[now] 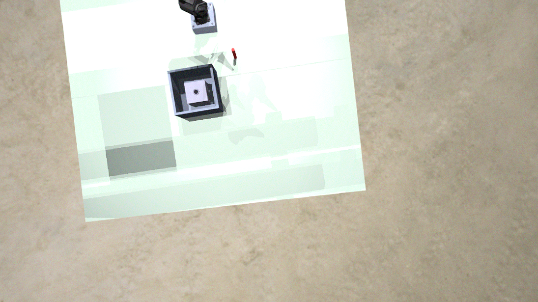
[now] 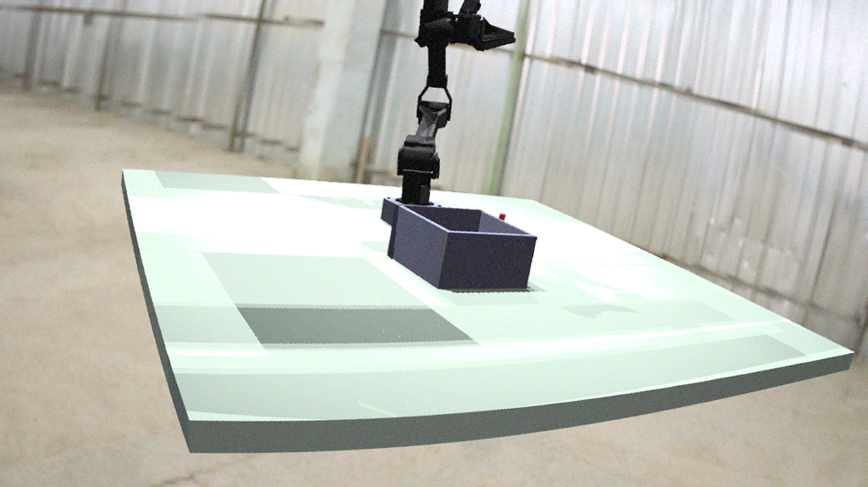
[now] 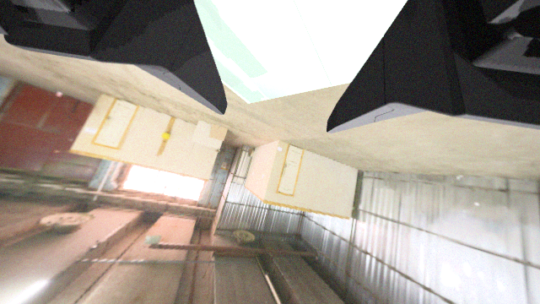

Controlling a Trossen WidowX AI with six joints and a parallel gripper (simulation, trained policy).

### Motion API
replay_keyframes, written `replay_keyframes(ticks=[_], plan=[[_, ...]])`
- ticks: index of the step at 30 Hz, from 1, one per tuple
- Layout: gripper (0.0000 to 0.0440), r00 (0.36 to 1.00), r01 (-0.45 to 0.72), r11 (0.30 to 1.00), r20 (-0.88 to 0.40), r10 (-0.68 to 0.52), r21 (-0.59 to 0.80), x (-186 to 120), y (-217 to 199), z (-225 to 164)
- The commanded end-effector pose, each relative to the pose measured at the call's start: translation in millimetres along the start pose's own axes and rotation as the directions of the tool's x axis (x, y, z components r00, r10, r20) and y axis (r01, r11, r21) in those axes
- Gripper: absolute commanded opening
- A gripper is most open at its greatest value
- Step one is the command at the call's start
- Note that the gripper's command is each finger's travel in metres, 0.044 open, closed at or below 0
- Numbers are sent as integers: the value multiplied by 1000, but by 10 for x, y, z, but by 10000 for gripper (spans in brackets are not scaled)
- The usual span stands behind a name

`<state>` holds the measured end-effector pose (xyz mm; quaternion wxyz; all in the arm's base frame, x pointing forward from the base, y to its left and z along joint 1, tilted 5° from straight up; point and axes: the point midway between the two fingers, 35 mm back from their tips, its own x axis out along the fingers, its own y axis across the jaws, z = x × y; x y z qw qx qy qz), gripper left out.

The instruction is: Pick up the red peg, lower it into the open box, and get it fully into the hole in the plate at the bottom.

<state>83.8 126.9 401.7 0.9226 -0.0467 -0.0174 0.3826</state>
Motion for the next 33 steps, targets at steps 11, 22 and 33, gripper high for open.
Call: replay_keyframes(ticks=[11,22,33], plan=[[440,987,148,938,-99,-123,312,-6,-461,-272],[440,951,290,758,-267,-157,584,-1,-783,-659],[440,876,453,509,-470,-104,732,4,-945,-1106]])
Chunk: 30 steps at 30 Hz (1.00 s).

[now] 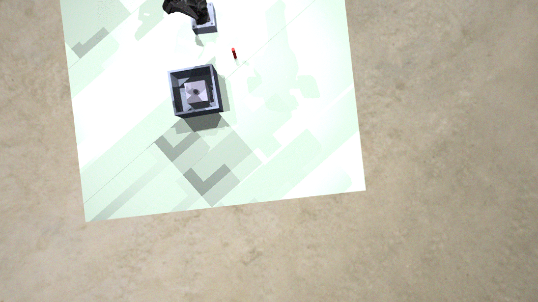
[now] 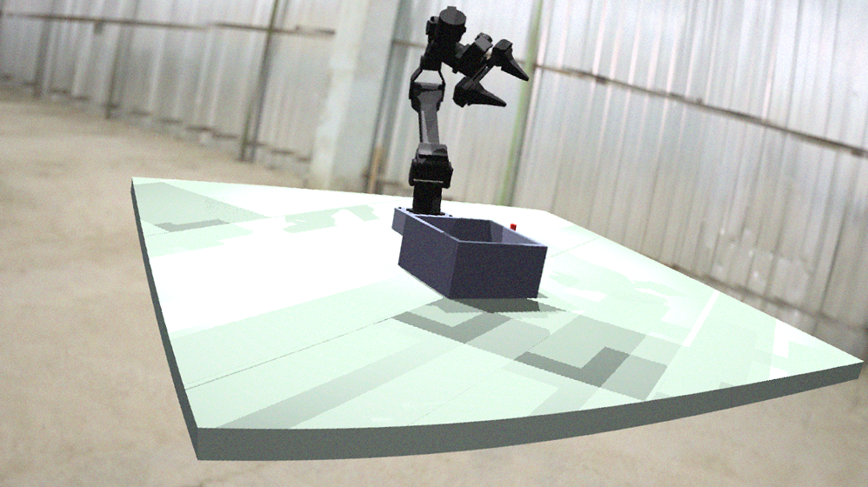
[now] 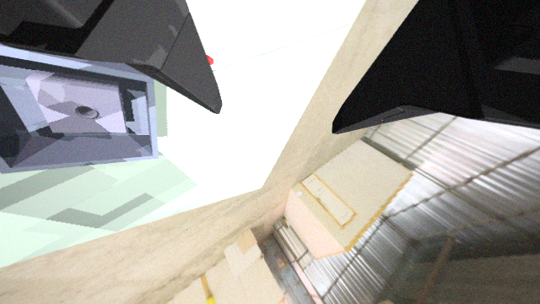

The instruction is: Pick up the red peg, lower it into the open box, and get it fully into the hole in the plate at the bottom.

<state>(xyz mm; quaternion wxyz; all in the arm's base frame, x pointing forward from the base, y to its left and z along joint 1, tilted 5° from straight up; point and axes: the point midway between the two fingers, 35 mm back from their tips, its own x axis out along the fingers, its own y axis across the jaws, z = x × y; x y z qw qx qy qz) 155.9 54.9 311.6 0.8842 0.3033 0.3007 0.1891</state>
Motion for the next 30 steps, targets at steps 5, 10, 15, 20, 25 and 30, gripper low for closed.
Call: replay_keyframes(ticks=[5,10,15,20,25,30], plan=[[440,986,113,977,-140,-88,184,136,-251,-135],[440,958,213,936,-247,-144,281,214,-398,-243],[440,912,328,877,-359,-197,352,282,-531,-361],[440,847,452,801,-469,-249,391,343,-653,-483],[440,762,580,711,-572,-303,397,401,-764,-606],[440,658,704,607,-661,-361,369,464,-867,-727]])
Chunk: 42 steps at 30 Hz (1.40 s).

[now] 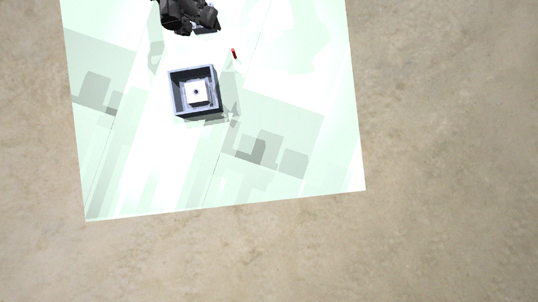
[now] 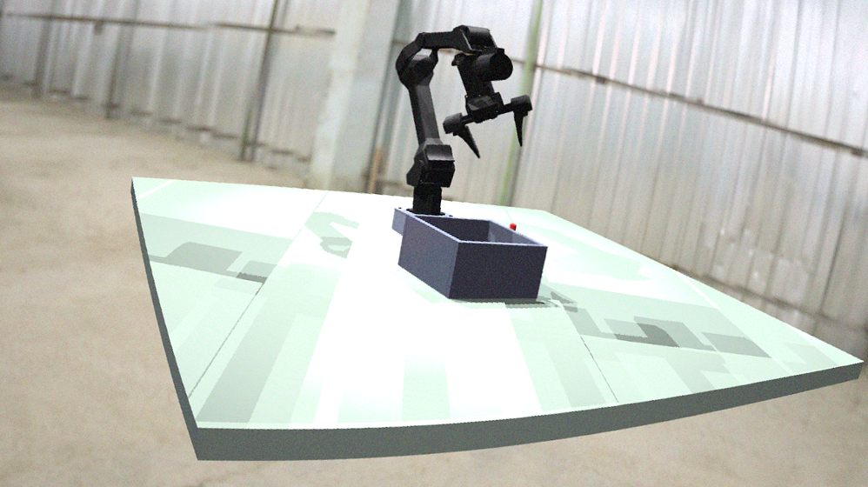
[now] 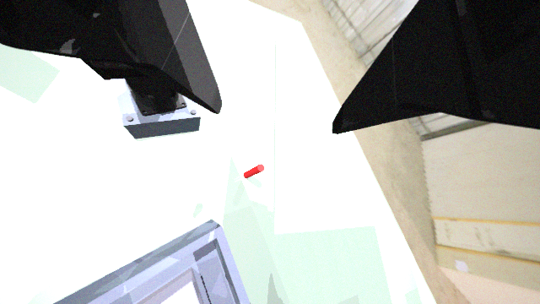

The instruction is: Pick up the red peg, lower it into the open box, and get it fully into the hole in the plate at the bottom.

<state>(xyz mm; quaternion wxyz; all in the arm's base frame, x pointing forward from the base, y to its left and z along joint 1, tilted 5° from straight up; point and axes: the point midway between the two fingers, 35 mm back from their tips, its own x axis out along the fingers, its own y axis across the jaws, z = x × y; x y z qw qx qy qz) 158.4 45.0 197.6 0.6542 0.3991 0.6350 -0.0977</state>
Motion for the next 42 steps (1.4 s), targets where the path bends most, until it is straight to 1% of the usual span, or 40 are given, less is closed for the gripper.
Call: replay_keyframes(ticks=[1,5,11,15,19,23,28,42], plan=[[440,995,92,994,-30,-91,53,100,-53,-2],[440,976,215,971,-58,-210,107,231,-97,1],[440,922,388,907,-72,-381,165,445,-130,0],[440,881,473,861,-60,-470,186,593,-128,-6],[440,844,532,824,-38,-536,195,744,-119,-13],[440,815,570,798,-12,-579,195,898,-110,-15],[440,793,595,782,24,-609,184,1100,-104,-5],[440,780,596,791,134,-611,137,1716,-182,106]])
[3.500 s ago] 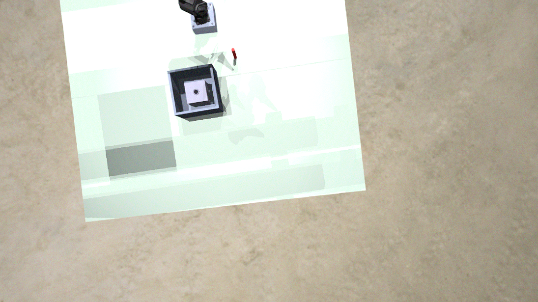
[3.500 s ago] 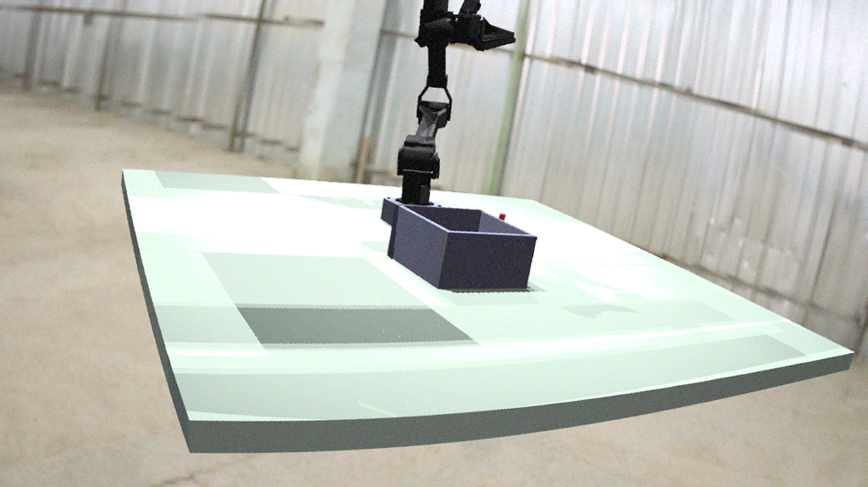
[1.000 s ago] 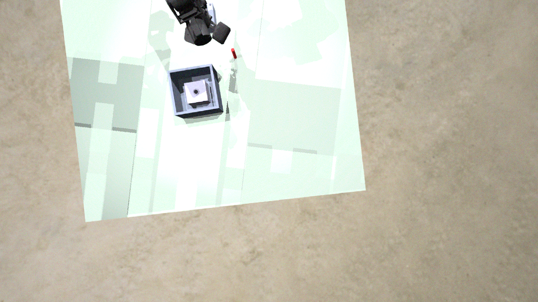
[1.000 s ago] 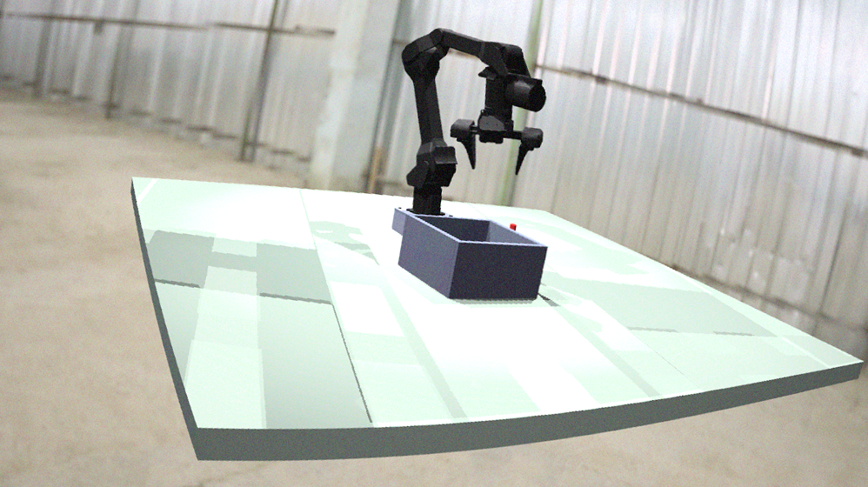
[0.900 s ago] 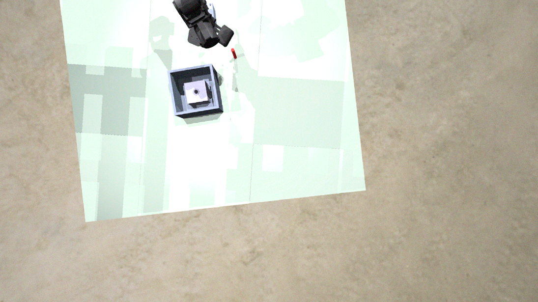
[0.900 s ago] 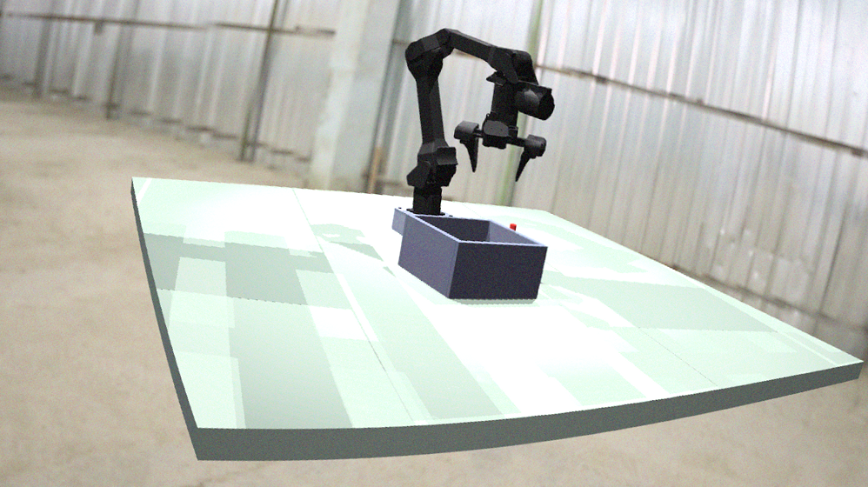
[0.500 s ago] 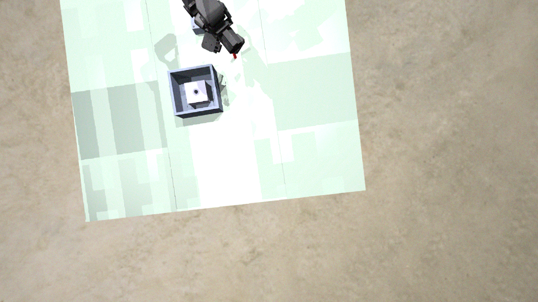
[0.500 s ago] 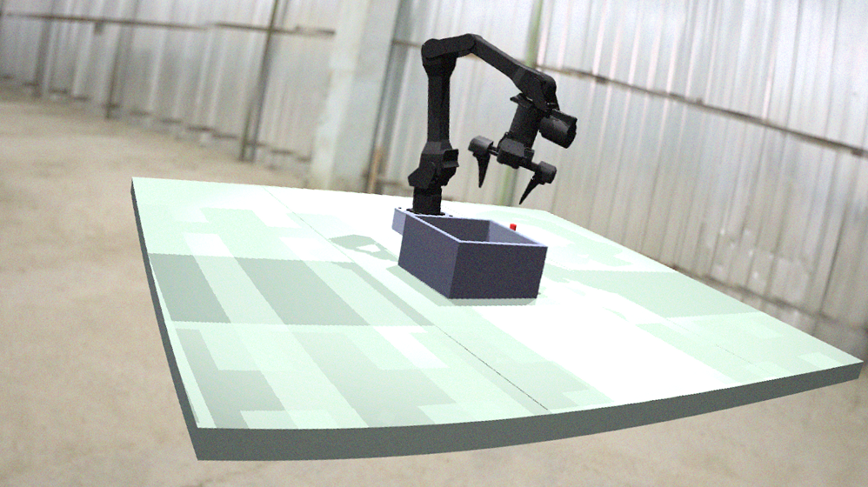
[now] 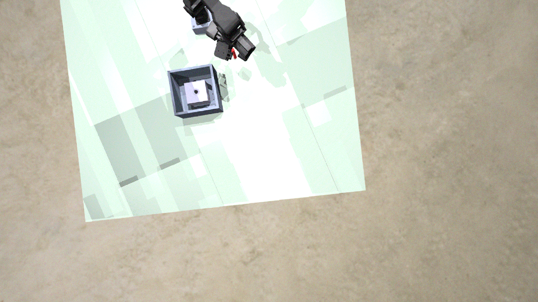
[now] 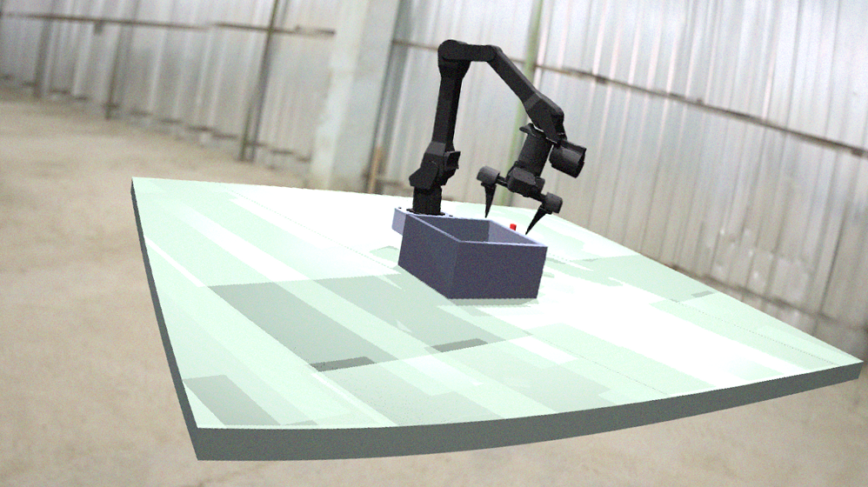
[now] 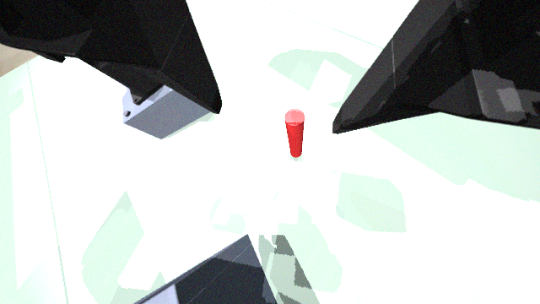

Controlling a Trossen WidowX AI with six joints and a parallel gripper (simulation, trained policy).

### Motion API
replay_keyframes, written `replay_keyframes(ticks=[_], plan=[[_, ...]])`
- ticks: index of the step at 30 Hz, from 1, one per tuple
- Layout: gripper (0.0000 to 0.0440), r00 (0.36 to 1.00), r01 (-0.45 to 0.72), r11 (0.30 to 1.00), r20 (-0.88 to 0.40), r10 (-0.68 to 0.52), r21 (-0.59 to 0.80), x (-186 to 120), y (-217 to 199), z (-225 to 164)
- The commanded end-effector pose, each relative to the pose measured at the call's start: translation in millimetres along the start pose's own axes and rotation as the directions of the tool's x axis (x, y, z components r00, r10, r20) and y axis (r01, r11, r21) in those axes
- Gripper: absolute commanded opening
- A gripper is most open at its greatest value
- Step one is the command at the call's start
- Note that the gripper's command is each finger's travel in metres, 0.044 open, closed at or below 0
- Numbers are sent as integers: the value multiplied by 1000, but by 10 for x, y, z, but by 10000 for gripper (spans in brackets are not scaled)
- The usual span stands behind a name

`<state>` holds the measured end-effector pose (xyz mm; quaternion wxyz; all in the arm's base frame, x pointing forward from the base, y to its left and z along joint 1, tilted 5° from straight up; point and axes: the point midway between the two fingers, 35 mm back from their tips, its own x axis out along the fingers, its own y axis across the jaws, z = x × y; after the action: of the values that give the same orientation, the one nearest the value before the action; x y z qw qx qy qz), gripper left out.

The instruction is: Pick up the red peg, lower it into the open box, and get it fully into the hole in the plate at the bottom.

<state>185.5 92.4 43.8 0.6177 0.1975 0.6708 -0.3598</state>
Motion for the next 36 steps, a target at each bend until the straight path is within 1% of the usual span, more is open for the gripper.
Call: replay_keyframes(ticks=[1,6,8,9,11,17,22,25,27,36], plan=[[440,1000,2,1000,25,-2,-1,154,28,6],[439,998,-8,1000,56,9,-11,348,82,33],[423,998,-7,1000,63,8,-16,413,88,37],[406,998,-5,1000,65,6,-18,445,90,37],[359,998,-2,1000,68,3,-22,509,93,35],[202,998,19,999,69,-17,-27,653,77,25],[75,997,46,999,63,-44,-29,684,45,11],[10,996,74,997,61,-72,-30,693,3,6],[0,994,68,997,89,-65,-31,632,14,64],[0,985,57,998,166,-52,-27,286,-33,258]])
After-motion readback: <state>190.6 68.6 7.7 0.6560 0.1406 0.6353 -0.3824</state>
